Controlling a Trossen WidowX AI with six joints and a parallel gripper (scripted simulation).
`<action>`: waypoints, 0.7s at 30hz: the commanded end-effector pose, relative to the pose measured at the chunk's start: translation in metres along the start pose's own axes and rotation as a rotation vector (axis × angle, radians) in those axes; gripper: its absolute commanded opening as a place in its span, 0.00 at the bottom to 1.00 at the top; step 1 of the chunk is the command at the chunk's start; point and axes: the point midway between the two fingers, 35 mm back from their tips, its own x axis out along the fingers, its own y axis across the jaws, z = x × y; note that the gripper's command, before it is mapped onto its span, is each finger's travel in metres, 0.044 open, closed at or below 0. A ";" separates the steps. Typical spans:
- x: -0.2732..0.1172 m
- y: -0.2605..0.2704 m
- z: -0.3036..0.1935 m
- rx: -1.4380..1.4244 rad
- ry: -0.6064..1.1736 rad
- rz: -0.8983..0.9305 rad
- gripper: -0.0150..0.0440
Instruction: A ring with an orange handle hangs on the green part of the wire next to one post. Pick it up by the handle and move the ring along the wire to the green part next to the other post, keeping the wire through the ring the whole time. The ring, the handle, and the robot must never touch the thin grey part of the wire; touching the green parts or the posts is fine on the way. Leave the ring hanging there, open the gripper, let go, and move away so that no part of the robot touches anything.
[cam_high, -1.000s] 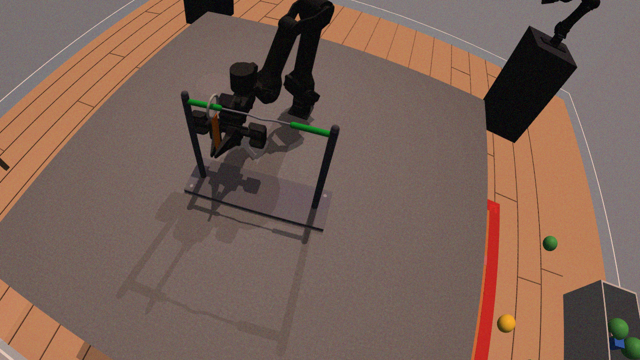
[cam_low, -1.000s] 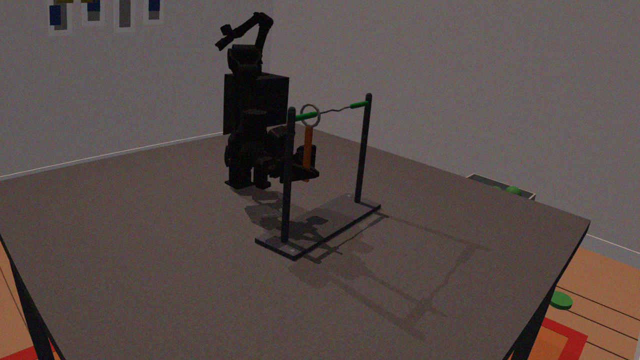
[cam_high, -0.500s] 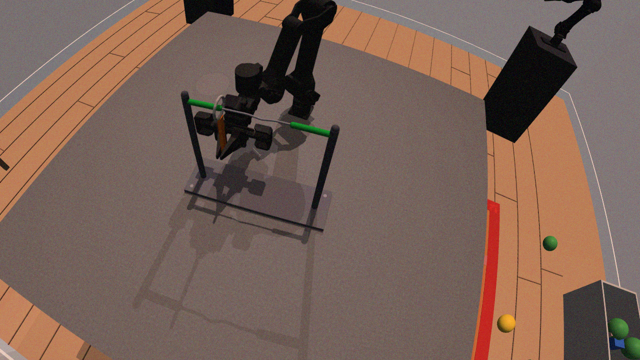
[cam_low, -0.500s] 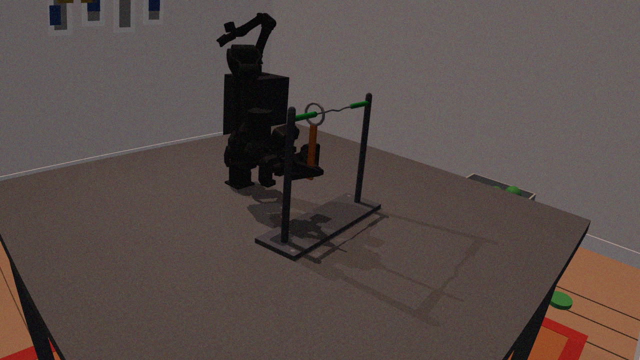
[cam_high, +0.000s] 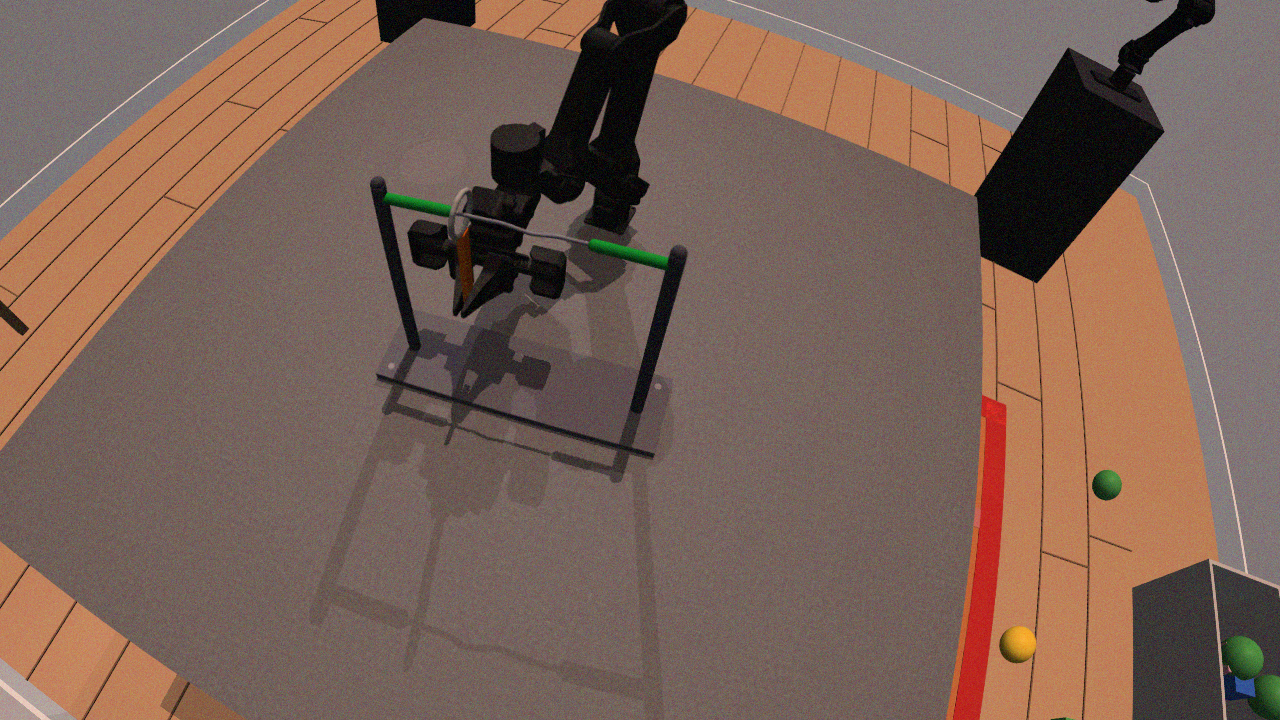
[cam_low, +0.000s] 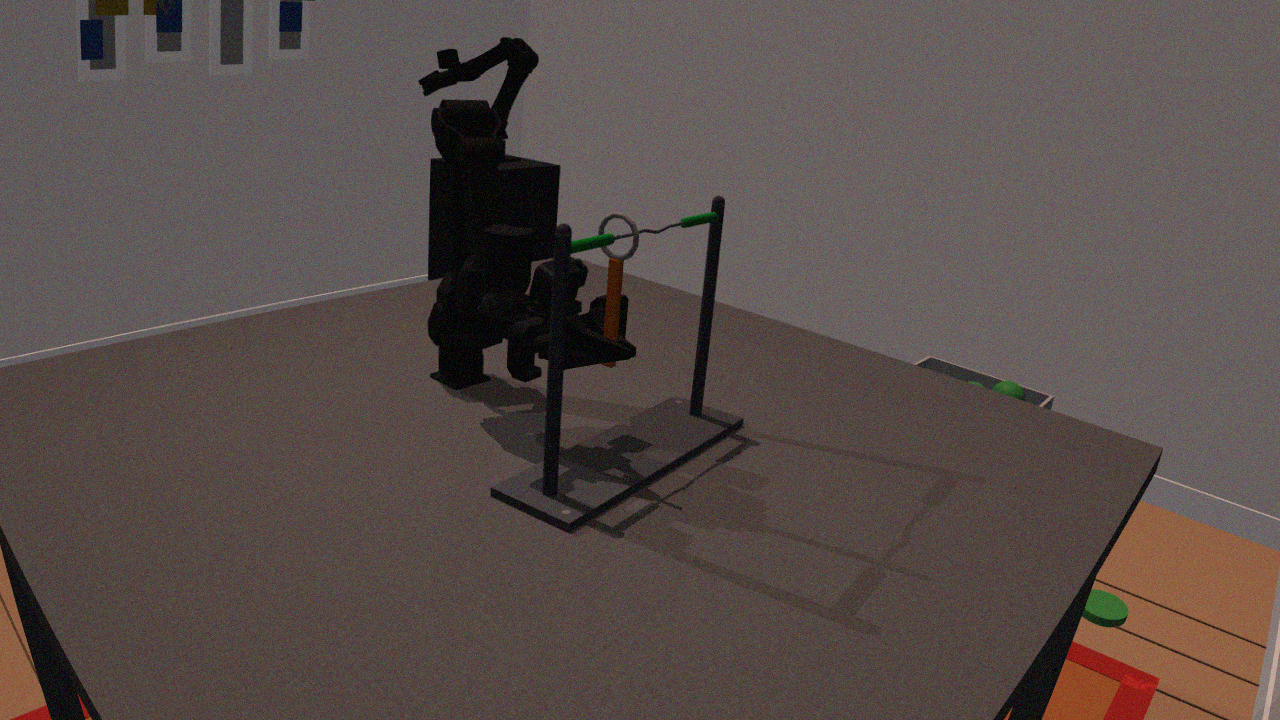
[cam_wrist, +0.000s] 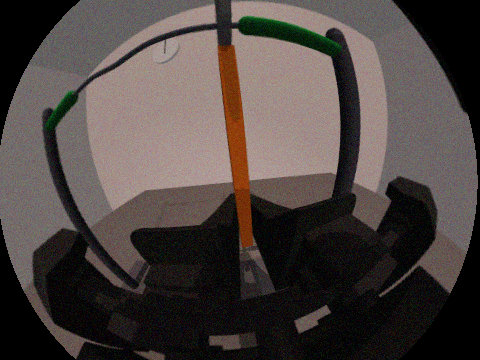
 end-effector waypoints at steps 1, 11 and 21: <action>-0.001 0.005 -0.001 0.006 0.002 -0.003 0.00; -0.001 0.016 -0.001 0.020 0.003 -0.013 0.00; -0.001 0.029 -0.001 0.042 0.002 -0.035 0.00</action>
